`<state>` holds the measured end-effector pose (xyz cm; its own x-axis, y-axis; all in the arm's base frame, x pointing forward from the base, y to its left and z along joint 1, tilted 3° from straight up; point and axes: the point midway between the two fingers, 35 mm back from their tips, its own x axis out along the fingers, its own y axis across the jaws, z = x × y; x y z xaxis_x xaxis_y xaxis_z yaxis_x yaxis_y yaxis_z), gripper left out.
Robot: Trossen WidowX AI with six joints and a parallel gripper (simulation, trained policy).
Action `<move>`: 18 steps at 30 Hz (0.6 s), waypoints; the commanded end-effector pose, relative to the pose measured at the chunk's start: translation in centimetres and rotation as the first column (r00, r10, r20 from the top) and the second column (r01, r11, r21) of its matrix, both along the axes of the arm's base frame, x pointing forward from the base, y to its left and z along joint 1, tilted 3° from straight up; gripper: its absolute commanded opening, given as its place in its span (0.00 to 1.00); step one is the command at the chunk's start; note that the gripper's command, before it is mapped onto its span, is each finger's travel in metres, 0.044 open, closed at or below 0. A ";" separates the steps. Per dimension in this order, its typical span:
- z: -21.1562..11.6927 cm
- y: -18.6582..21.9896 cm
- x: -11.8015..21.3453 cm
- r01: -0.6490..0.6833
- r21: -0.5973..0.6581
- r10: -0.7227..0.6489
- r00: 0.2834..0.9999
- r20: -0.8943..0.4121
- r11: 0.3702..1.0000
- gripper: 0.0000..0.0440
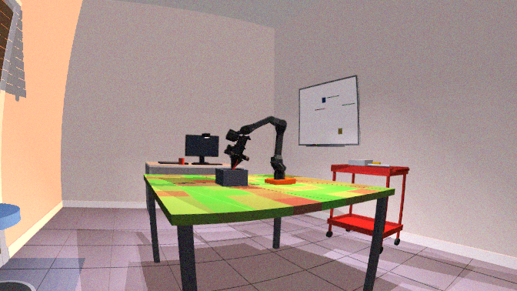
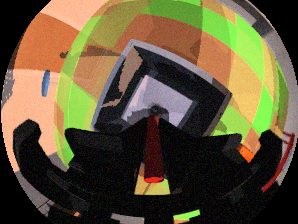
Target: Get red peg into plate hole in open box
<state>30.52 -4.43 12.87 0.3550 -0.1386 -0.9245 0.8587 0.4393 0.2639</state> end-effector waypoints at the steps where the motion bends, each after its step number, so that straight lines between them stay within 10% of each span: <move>1: -0.8 -0.5 0.5 0.003 0.012 -0.002 1.000 -0.017 1.000 0.03; 9: -2.9 -1.0 1.0 -0.002 0.019 0.004 0.998 -0.070 1.000 0.03; 18: -4.2 -1.6 1.3 -0.044 0.005 0.044 0.990 -0.138 0.999 0.37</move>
